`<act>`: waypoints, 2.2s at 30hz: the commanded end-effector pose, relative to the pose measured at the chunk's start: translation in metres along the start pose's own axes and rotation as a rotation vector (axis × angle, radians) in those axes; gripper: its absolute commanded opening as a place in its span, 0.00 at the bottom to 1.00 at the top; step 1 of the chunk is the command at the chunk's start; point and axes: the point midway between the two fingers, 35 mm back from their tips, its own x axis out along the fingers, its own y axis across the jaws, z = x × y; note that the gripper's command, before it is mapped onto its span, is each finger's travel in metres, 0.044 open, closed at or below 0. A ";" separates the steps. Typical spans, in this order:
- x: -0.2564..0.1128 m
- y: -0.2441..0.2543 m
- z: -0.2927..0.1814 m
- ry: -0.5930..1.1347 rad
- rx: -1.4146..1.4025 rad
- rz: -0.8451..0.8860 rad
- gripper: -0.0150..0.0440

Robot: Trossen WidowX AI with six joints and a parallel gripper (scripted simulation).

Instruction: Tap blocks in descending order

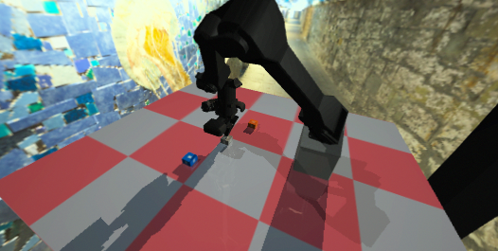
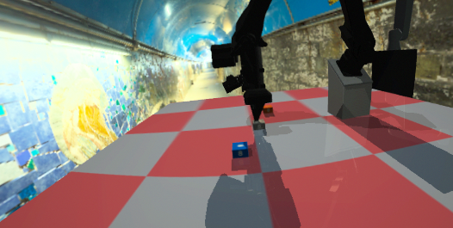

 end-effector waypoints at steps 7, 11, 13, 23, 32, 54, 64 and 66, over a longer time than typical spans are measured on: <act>-0.027 0.000 -0.003 0.006 0.010 0.003 0.29; -0.030 -0.001 -0.002 0.006 0.010 0.003 0.29; -0.057 -0.002 0.000 0.006 0.010 -0.001 0.29; -0.109 -0.001 -0.002 0.006 0.010 -0.001 0.29; -0.111 -0.105 -0.044 0.007 0.012 -0.012 0.29; -0.027 -0.114 -0.051 0.007 0.011 -0.005 0.29; -0.012 -0.114 -0.051 0.007 0.011 -0.005 0.29; -0.008 -0.114 -0.051 0.007 0.011 -0.004 0.29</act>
